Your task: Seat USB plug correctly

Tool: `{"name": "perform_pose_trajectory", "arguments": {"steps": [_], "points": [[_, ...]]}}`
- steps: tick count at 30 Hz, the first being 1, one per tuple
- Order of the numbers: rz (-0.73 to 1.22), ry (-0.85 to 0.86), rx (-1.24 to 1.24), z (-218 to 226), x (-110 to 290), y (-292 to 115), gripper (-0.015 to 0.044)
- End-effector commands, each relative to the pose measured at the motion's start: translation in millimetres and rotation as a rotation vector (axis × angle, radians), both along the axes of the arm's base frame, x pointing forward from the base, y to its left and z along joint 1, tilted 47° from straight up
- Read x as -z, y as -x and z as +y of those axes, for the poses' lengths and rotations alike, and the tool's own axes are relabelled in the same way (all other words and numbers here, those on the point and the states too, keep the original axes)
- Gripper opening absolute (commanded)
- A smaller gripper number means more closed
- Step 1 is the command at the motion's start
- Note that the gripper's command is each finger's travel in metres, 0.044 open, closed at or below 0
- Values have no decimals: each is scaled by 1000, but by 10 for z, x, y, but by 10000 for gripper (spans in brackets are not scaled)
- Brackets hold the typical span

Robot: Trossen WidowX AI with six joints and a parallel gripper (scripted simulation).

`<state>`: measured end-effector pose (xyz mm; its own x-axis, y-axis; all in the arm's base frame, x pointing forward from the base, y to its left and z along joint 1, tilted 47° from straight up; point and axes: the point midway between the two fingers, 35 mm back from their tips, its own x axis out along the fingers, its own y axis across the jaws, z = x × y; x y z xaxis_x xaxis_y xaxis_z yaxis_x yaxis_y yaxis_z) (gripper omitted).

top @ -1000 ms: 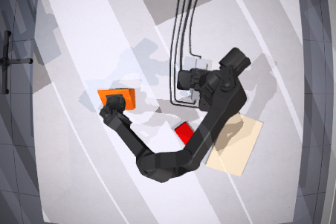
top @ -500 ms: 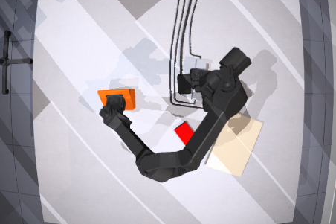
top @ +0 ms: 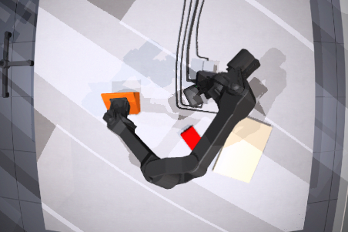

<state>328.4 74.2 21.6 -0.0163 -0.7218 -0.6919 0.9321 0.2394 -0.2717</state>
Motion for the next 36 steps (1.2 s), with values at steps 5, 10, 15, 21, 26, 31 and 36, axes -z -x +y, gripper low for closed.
{"name": "perform_pose_trajectory", "arguments": {"steps": [5, 10, 15, 21, 26, 31, 36], "points": [[139, -4, -133, -1, 3, 1, 0], [233, -6, -223, -1, 3, 1, 0], [327, -8, -314, -1, 3, 1, 0], [441, -10, -423, -1, 3, 1, 0], [535, -13, -513, -1, 3, 1, 0], [630, -15, -604, -1, 3, 1, 0], [724, -17, -695, -1, 3, 1, 0]]}}
